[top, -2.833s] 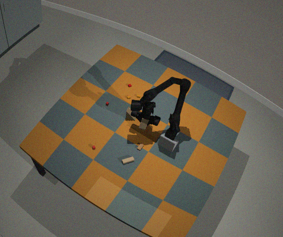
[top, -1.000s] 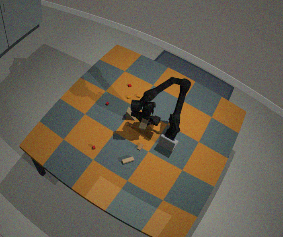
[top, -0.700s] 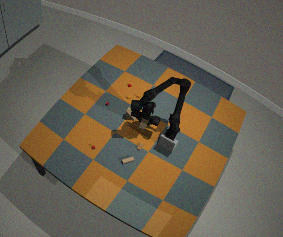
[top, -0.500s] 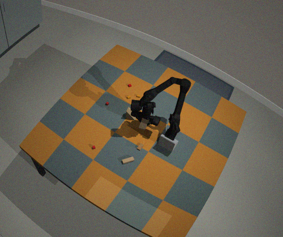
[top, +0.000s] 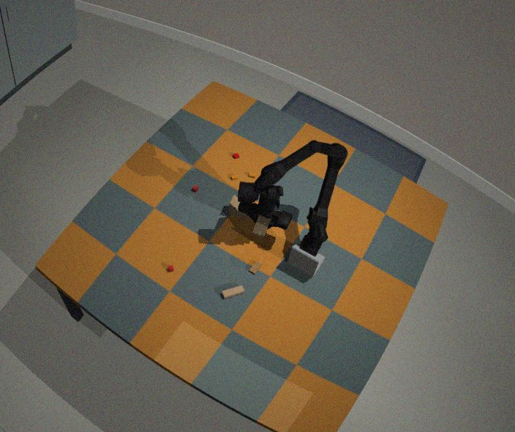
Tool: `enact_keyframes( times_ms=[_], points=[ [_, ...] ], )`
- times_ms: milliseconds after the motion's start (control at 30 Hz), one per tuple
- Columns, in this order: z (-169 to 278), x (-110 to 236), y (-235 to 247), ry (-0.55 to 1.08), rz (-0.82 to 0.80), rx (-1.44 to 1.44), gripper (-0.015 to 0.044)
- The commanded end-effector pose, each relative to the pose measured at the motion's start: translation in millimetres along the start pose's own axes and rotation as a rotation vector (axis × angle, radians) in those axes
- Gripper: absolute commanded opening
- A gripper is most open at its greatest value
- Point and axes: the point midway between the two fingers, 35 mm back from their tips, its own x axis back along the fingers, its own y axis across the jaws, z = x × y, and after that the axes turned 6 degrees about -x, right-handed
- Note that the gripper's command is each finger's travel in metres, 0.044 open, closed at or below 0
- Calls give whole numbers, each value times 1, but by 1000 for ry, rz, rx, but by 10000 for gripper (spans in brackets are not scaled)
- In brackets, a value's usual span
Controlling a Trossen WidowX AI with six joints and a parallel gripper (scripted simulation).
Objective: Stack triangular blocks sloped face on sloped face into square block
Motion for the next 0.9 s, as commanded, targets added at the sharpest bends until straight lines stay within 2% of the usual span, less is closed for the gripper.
enact_keyframes(
  times_ms=[0, 867],
  points=[
    [0, 0, 0, 1, 2, -4, 0],
    [0, -27, 0, 1, -5, 7, 0]
  ],
)
